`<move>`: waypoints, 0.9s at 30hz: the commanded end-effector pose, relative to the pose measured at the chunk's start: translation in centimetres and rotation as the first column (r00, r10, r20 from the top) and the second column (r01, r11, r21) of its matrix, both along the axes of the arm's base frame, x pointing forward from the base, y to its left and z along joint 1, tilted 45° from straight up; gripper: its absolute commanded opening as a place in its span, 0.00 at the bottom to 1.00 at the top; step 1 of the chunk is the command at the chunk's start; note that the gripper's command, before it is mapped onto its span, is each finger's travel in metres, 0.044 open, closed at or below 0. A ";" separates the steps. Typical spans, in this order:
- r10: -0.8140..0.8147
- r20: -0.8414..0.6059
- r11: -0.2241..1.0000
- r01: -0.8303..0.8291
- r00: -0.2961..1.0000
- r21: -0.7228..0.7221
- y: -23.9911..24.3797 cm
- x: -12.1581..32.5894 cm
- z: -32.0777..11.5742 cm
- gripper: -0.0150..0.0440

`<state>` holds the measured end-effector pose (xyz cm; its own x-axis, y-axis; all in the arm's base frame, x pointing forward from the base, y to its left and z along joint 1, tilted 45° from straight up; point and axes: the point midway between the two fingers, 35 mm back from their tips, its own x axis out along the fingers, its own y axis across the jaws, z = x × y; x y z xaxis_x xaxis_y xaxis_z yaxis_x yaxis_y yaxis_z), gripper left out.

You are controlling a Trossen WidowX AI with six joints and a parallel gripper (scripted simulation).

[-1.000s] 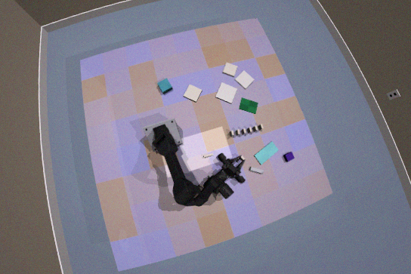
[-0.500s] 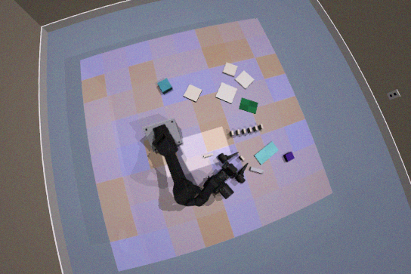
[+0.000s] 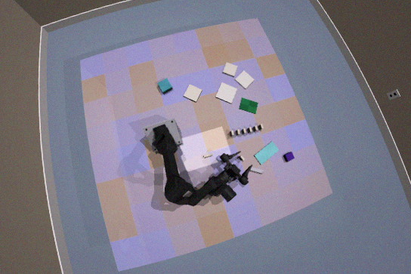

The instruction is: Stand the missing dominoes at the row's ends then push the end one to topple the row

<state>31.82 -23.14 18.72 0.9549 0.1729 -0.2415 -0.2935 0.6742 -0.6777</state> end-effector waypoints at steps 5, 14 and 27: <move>-0.197 -0.332 0.968 0.236 0.922 0.080 0.1 4.4 -2.3 1.00; -0.598 -0.699 0.756 0.564 0.391 -0.331 2.7 4.9 -3.3 1.00; -0.866 -0.490 0.472 0.484 0.097 -0.737 3.8 2.8 1.7 1.00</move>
